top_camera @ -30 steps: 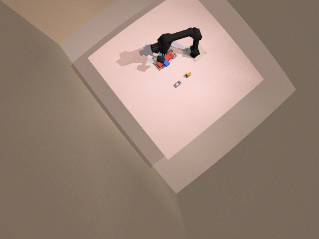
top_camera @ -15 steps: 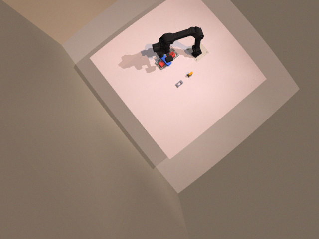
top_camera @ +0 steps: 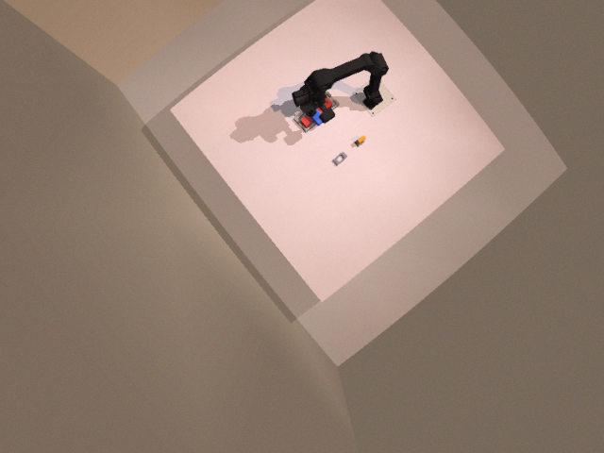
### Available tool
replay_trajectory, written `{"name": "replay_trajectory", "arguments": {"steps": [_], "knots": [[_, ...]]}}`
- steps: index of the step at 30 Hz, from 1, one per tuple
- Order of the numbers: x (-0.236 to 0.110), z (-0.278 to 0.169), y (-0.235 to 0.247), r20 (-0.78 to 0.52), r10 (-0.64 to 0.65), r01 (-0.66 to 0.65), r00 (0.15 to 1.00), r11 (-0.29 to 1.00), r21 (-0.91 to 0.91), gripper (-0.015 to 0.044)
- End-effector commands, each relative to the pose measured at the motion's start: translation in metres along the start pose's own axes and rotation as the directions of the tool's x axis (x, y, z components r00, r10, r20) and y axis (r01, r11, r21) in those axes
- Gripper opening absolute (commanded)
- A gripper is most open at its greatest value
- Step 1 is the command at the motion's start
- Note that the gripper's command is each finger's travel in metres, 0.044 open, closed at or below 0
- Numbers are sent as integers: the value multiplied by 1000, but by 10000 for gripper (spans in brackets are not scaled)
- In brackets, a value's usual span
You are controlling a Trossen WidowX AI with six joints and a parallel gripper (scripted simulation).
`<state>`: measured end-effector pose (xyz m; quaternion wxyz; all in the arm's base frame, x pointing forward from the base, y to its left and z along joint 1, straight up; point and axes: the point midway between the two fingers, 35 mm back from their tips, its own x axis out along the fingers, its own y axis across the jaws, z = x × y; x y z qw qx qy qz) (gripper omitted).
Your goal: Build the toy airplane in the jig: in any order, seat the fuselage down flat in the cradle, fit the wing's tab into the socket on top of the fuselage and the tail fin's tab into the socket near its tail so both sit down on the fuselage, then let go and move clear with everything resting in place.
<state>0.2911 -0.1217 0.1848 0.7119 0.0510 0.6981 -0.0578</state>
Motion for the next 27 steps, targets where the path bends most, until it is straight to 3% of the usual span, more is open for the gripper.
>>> {"name": "replay_trajectory", "arguments": {"steps": [1,14,22,27], "knots": [[-5,-9,59,8,5,-5,1000,1000,-21,440],[-3,-109,206,-3,22,-22,1000,1000,-21,440],[0,-124,216,-4,23,-23,1000,1000,-21,440],[47,-124,218,-4,23,-23,1000,1000,-21,440]]}}
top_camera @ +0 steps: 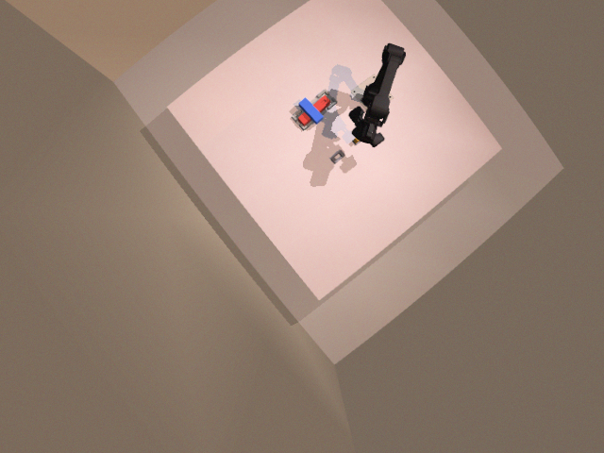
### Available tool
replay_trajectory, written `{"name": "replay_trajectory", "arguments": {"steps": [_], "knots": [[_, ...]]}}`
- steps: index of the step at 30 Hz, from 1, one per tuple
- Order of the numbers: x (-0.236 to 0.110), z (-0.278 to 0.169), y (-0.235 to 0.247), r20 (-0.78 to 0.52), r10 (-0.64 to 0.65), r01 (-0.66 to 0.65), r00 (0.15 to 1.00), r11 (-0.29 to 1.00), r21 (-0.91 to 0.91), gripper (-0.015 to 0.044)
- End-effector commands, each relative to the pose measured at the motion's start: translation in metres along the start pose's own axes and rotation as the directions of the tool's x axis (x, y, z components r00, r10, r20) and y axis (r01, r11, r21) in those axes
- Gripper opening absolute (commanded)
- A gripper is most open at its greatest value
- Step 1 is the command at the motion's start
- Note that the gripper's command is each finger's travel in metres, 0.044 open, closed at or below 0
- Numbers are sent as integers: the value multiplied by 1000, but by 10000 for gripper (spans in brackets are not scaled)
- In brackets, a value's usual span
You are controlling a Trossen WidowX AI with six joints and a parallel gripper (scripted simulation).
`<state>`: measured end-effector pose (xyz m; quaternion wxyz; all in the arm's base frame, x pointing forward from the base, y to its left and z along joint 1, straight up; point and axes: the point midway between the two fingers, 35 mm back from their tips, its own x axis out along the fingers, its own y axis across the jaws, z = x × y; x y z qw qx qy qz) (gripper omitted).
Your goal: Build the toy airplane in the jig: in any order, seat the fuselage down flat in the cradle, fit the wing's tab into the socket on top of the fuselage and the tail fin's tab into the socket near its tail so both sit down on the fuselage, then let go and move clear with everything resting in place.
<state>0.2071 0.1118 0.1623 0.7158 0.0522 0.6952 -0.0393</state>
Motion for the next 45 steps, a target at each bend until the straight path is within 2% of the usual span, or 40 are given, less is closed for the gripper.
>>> {"name": "replay_trajectory", "arguments": {"steps": [1,45], "knots": [[34,-5,-1,-12,-5,5,1000,1000,4,440],[102,-6,-2,-12,-5,5,1000,1000,4,440]]}}
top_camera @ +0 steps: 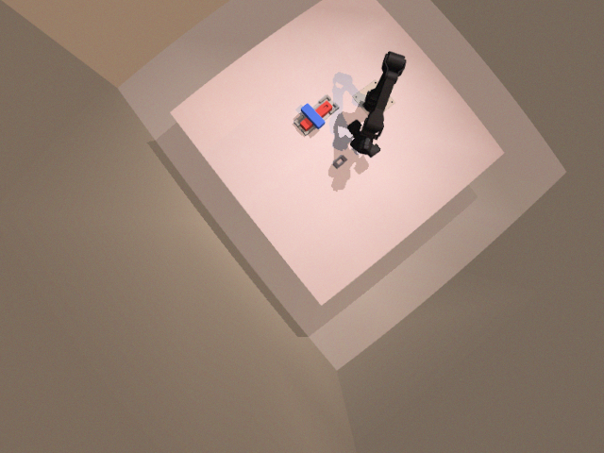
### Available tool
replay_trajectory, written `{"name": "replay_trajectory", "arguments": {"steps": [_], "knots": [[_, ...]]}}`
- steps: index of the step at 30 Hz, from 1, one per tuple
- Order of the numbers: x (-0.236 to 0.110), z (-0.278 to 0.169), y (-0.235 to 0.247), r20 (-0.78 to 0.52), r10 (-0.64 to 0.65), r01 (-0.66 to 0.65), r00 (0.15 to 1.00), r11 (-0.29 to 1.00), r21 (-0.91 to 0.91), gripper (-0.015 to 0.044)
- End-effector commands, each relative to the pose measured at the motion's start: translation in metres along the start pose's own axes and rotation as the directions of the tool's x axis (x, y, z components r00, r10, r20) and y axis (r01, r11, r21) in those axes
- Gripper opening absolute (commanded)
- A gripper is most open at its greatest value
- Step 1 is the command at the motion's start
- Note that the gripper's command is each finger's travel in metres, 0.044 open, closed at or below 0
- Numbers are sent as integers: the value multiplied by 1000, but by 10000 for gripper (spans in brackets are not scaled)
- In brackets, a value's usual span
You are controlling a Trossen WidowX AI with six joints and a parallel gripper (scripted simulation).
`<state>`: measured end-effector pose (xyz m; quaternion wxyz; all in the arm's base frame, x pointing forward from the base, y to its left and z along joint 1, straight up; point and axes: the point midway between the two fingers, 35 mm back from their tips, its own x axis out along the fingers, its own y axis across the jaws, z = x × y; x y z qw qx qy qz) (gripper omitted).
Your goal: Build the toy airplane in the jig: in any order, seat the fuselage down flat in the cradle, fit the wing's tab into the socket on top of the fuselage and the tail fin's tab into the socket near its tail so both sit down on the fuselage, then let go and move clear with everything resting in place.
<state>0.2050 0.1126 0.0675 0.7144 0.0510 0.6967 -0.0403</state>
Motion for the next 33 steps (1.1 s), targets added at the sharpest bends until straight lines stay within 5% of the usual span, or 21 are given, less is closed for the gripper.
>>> {"name": "replay_trajectory", "arguments": {"steps": [1,17,33], "knots": [[8,-1,0,-8,-2,2,1000,1000,4,440],[8,-1,0,-8,-2,2,1000,1000,4,46],[-7,2,0,-27,0,0,1000,1000,5,0]]}}
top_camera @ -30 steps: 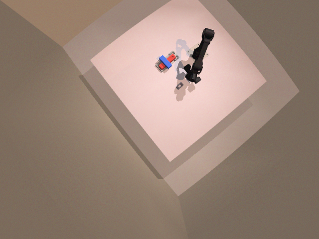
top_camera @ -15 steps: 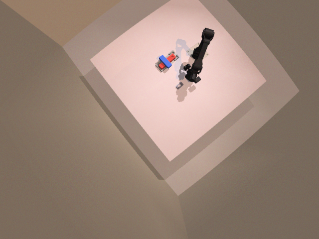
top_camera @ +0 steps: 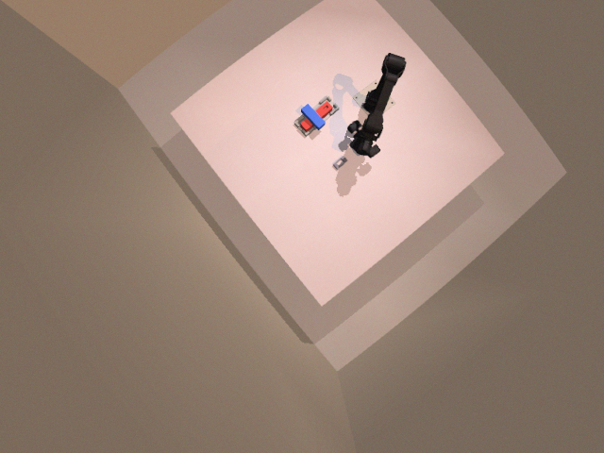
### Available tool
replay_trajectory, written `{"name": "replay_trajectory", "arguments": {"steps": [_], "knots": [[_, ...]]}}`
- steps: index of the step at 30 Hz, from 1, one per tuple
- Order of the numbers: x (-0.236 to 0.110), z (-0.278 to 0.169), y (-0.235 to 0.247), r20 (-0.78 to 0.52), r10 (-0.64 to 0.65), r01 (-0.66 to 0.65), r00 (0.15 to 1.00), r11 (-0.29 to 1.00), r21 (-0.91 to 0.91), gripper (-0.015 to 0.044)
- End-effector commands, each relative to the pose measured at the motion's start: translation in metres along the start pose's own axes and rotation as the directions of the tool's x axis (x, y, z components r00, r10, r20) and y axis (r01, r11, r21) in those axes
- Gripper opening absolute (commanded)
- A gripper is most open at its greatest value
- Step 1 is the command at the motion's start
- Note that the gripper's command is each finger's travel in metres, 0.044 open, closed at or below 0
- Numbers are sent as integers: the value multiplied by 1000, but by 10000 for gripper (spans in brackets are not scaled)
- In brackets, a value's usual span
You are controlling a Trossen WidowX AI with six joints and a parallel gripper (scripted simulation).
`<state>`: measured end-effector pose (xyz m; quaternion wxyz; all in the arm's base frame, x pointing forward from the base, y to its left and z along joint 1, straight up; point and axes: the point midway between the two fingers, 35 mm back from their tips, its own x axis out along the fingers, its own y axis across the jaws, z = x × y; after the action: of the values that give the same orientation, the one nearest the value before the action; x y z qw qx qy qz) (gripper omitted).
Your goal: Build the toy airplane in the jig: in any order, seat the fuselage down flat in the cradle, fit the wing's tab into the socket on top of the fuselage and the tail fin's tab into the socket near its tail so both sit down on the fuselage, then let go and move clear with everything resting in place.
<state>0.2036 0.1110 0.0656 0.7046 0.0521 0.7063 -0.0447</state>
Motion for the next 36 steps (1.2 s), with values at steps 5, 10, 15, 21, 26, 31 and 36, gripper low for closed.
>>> {"name": "replay_trajectory", "arguments": {"steps": [5,10,15,21,26,31,36], "knots": [[-25,5,4,3,7,-7,1000,1000,-4,0],[-41,6,5,6,7,-7,1000,1000,-5,0],[-57,6,6,9,7,-7,1000,1000,-5,0],[-77,5,6,12,6,-6,1000,1000,-5,0],[-93,4,5,14,6,-6,1000,1000,-4,0],[-109,1,3,17,5,-5,1000,1000,-4,0],[-124,-2,1,19,5,-5,1000,1000,-4,0]]}}
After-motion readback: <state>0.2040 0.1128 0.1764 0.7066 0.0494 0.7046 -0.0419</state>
